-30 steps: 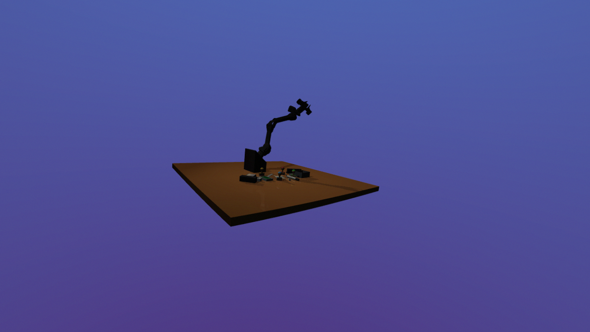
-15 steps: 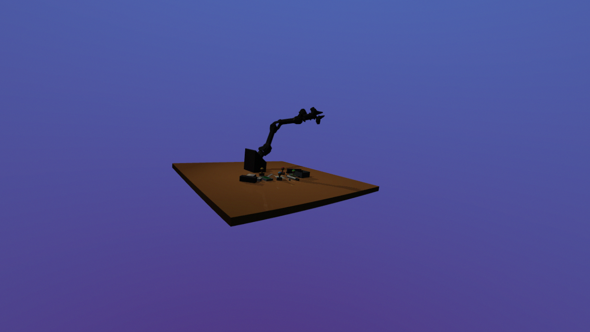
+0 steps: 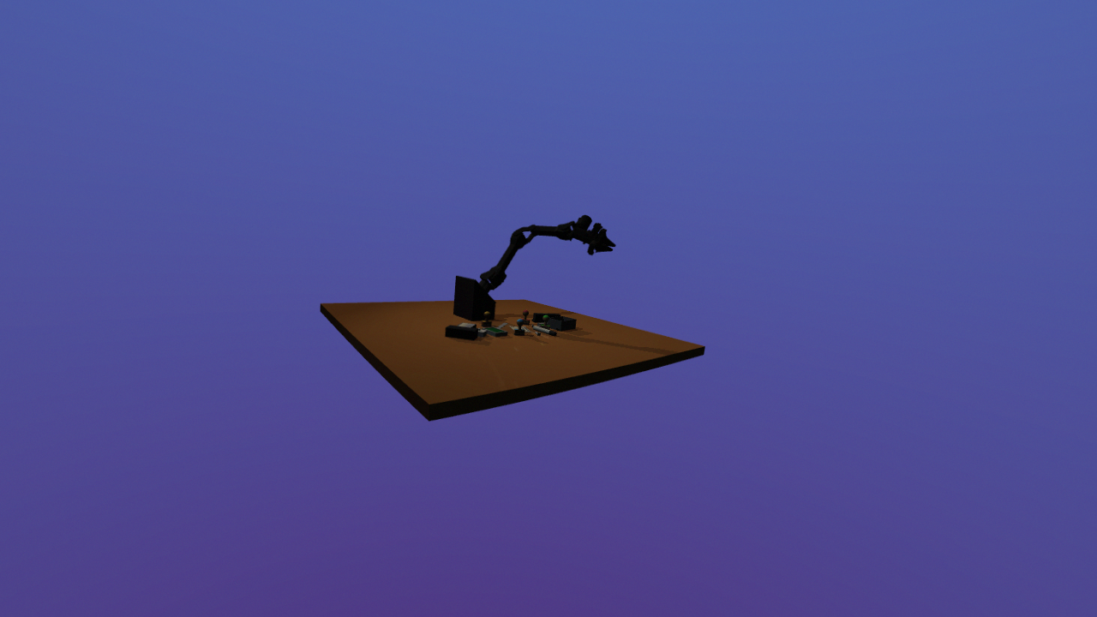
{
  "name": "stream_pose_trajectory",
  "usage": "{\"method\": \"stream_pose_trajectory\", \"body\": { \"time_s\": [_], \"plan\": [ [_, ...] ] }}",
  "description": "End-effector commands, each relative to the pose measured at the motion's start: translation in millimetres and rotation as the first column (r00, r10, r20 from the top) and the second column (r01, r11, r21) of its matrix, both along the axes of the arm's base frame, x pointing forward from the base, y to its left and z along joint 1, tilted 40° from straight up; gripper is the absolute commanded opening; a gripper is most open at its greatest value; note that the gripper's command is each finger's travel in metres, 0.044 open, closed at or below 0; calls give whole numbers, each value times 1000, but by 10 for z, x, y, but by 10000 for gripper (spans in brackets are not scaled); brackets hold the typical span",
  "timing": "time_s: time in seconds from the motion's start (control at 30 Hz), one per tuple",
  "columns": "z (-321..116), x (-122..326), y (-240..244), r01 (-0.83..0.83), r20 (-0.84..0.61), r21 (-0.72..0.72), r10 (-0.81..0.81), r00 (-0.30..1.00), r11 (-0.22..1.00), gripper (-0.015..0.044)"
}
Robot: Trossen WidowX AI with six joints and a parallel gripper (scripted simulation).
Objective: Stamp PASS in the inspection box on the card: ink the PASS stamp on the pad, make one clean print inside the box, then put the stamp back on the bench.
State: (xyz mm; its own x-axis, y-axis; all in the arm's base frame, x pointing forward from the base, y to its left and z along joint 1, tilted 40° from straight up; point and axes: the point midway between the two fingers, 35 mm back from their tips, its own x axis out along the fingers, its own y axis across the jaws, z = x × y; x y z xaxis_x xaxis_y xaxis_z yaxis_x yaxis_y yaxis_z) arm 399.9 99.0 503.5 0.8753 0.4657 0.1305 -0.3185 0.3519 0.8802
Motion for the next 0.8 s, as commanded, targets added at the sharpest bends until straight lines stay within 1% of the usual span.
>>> {"method": "stream_pose_trajectory", "body": {
  "time_s": [0.0,0.2,0.3,0.4,0.57,0.7,0.77],
  "plan": [
    [-606,271,-73,-9,-136,-146,-11,991,989,221],
    [-1567,485,-198,-118,-352,-321,-2,936,940,221],
    [-2067,488,-267,-213,-464,-376,15,886,902,221],
    [-2561,416,-336,-326,-575,-397,45,817,858,221],
    [-3268,160,-435,-518,-733,-350,116,670,781,221],
    [-3773,-183,-499,-668,-836,-229,209,508,708,221],
    [-3945,-353,-517,-721,-864,-158,258,431,675,221]
  ]
}}
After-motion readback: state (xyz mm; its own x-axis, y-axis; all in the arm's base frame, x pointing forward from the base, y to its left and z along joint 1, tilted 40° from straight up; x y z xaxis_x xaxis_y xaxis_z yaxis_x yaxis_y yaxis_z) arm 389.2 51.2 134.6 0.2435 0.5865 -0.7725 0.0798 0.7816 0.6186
